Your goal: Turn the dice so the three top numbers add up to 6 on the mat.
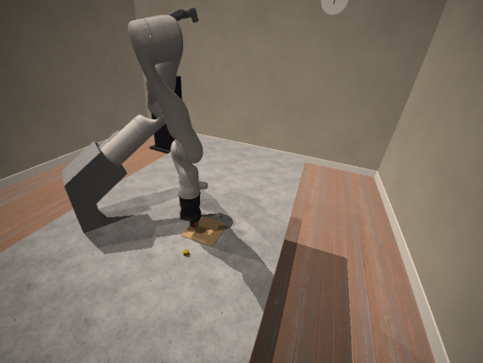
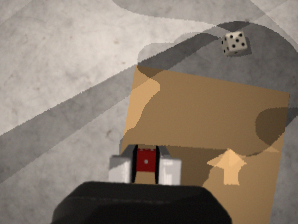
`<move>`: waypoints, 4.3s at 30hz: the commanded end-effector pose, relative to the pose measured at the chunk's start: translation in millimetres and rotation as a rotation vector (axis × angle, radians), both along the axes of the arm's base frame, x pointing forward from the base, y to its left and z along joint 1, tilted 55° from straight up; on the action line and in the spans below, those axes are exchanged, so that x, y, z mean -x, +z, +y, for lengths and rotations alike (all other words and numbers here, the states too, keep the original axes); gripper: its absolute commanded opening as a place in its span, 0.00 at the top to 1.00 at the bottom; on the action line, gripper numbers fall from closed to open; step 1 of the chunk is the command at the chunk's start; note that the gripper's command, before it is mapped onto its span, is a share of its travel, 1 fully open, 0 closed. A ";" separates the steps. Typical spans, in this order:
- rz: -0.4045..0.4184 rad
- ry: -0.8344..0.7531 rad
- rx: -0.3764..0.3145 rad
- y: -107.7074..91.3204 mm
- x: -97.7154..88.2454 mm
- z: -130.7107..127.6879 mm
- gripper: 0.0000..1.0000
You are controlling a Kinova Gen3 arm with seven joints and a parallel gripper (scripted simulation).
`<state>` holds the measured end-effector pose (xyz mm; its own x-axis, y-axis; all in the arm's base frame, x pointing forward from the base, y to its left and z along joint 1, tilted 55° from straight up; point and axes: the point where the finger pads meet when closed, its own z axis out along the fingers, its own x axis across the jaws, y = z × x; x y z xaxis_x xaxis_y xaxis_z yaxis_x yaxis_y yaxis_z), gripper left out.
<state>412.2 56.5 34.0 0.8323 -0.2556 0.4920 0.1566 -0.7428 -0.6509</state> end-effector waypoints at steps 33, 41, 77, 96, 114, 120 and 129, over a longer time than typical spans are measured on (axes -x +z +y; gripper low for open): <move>0.000 -0.001 0.001 -2.3 -2.3 2.1 0.66; 0.000 -0.001 0.001 -2.3 -2.3 2.1 0.66; 0.000 -0.001 0.001 -2.3 -2.3 2.1 0.42; 0.000 -0.001 0.001 -1.7 -1.8 1.4 0.36; 0.000 -0.001 0.001 14.1 12.8 -15.5 0.36; 0.000 -0.001 0.001 22.3 20.4 -24.2 0.36; 0.000 0.000 0.000 29.4 27.1 -31.8 0.36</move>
